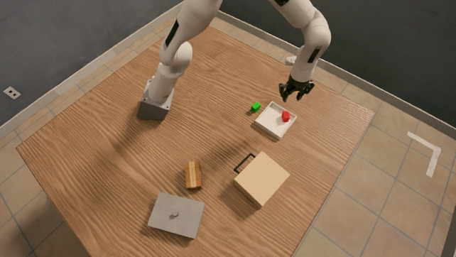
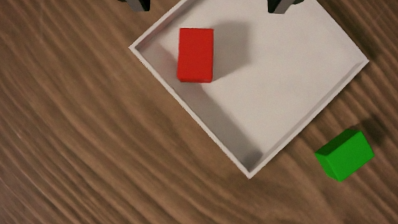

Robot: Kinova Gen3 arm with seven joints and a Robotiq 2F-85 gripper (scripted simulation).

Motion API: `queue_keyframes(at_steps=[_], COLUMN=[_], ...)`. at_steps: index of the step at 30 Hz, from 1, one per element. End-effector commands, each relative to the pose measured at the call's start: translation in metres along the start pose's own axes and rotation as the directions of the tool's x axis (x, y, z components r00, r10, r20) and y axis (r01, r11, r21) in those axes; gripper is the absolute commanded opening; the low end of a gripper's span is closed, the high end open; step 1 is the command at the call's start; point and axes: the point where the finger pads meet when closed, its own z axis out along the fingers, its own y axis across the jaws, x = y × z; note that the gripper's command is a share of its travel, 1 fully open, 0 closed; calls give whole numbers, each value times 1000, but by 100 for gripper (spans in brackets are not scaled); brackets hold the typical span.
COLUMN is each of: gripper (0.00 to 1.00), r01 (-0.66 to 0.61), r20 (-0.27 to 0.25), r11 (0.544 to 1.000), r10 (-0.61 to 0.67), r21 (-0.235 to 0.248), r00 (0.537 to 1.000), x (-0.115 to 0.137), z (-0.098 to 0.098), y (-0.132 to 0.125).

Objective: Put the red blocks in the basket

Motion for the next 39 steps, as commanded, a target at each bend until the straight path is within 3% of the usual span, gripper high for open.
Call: queue_keyframes(at_steps=[1,19,39], gripper=[61,61,61], r01=[2,71,194], r20=[6,10,14], r11=[1000,997,981], r10=[-2,-70,-194], r21=[-5,-6,-1], r00=[1000,997,981], x=[-3,-25,-68], z=[-1,-1,-1], y=[-2,-31,-86])
